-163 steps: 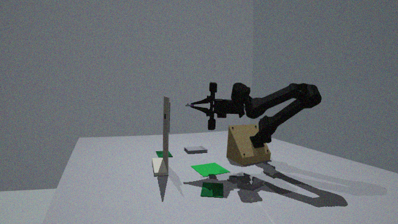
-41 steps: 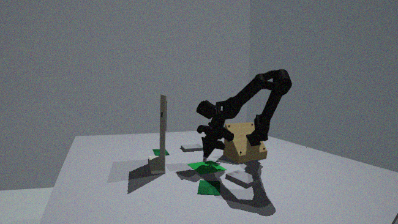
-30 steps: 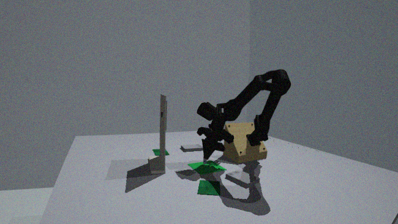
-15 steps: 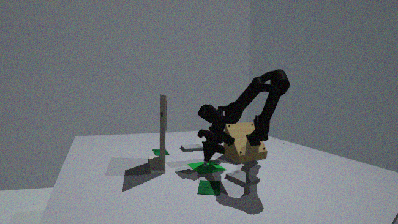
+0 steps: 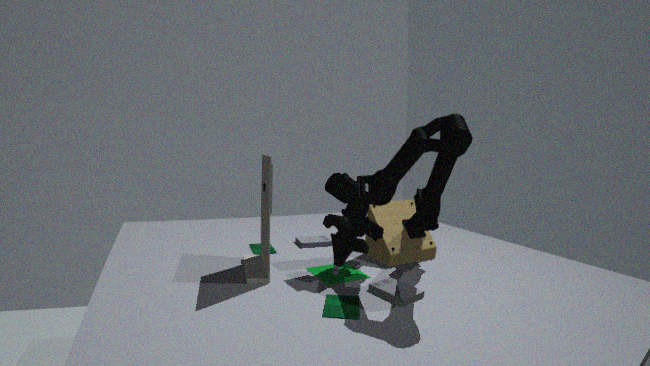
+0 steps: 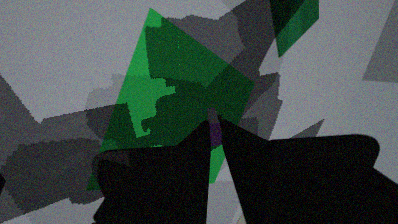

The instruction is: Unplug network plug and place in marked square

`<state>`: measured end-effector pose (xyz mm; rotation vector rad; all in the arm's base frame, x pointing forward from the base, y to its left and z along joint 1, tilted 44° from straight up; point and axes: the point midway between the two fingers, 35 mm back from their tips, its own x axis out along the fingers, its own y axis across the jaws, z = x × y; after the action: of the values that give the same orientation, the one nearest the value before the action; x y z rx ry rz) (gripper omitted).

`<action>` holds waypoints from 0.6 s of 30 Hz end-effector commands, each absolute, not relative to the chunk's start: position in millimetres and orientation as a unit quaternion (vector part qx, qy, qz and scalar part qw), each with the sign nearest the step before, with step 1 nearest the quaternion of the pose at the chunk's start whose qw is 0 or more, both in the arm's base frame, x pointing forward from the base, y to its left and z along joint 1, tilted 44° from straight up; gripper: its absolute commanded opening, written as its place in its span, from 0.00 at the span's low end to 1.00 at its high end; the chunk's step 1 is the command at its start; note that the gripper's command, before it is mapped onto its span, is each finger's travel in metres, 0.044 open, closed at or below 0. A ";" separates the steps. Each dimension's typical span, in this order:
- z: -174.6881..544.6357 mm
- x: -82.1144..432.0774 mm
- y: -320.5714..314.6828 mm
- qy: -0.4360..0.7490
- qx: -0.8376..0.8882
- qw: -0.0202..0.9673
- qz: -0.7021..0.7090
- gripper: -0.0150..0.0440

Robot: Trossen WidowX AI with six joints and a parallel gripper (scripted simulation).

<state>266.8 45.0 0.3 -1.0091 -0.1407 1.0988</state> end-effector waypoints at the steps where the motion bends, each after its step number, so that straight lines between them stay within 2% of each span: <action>1: -1.5 266.6 46.5 -0.059 -0.457 0.733 0.500 0.25; 12: 0.0 267.4 47.3 -0.064 -0.459 0.732 0.499 0.25; 18: 0.0 267.4 47.3 -0.064 -0.459 0.732 0.499 0.52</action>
<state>267.4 47.3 -0.1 -1.0089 -0.1394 1.0983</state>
